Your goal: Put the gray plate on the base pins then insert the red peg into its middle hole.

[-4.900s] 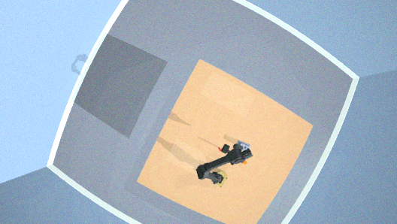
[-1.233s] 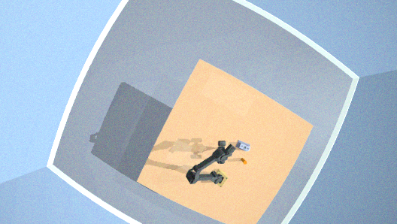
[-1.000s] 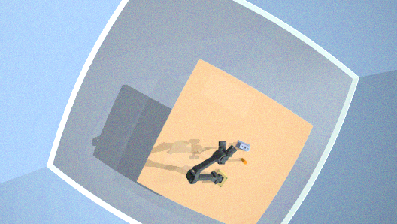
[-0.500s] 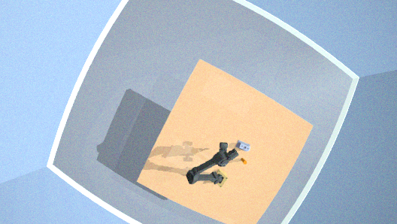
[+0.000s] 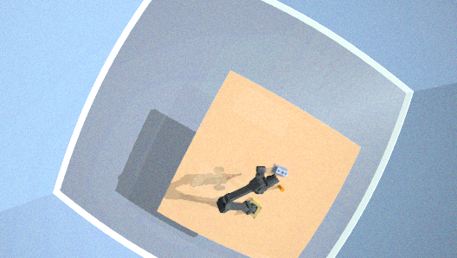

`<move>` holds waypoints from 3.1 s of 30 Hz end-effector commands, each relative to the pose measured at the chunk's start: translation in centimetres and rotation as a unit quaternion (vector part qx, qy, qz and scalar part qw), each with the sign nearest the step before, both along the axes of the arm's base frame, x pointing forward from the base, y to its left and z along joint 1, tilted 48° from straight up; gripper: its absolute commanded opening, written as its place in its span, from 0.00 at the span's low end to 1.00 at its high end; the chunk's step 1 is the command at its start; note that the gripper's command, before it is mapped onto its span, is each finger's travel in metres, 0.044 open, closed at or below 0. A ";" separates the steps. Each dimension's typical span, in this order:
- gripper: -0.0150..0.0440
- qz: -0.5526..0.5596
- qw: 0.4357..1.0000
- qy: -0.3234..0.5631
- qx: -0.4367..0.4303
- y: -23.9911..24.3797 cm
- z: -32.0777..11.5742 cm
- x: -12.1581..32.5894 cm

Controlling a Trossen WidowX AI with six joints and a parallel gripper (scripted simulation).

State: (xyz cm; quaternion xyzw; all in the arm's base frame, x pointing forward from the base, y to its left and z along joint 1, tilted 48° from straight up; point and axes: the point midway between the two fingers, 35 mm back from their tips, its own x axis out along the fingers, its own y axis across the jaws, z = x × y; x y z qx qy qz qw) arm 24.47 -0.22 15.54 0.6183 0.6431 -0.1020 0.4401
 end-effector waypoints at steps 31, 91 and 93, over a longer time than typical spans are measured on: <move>0.25 0.027 1.000 0.001 -0.005 -6.5 -4.8 6.3; 0.25 0.037 0.999 0.015 0.011 -11.7 -11.7 9.9; 0.25 0.037 0.999 0.015 0.011 -11.7 -11.7 9.9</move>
